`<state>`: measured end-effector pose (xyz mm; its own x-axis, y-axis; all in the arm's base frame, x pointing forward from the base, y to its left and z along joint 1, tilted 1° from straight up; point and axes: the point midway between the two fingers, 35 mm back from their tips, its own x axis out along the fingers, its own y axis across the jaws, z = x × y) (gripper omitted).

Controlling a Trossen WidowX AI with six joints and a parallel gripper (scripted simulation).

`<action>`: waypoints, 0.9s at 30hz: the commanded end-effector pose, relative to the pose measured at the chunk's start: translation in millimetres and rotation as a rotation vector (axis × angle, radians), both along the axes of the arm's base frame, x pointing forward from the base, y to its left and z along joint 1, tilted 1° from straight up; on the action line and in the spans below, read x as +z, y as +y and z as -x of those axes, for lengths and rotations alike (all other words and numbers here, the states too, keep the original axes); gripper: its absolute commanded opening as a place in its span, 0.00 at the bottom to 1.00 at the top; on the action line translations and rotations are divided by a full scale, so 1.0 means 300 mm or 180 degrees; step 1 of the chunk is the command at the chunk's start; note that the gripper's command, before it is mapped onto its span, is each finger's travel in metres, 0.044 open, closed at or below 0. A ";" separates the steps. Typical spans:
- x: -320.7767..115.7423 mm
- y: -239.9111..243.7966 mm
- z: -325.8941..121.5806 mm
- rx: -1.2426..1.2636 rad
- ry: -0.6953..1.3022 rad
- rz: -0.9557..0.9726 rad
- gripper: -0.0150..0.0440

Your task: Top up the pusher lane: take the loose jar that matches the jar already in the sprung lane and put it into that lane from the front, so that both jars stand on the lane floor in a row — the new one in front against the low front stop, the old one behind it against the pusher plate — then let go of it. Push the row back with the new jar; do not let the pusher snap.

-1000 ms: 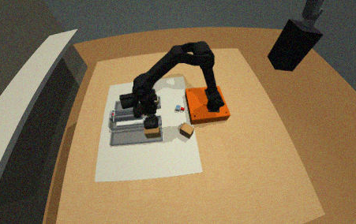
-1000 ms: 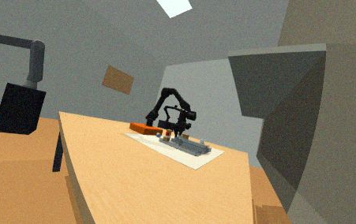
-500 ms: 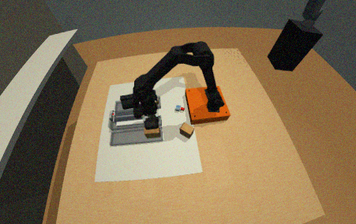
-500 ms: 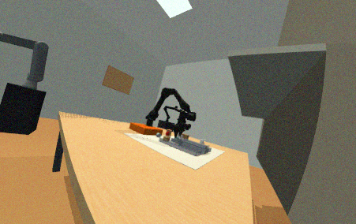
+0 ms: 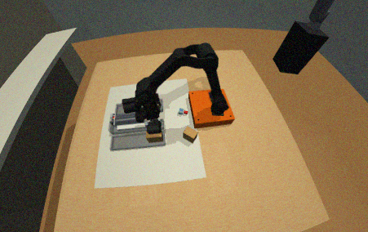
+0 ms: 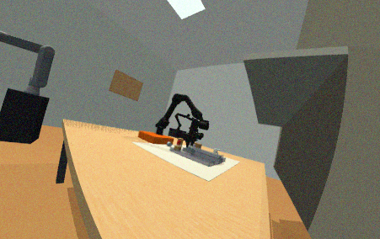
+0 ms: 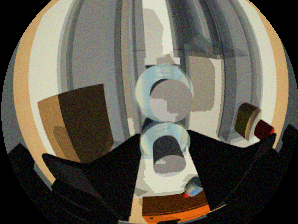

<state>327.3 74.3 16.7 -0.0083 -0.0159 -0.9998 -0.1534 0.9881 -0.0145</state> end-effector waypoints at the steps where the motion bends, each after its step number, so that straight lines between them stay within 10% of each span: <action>1: 0.000 0.004 -0.025 0.0010 -0.0102 -0.0013 0.25; 27: -0.008 0.001 -0.010 0.0010 -0.0101 -0.0013 0.25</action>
<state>326.3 74.1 14.2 0.0036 -0.0134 -0.9999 -0.1534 0.9881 -0.0138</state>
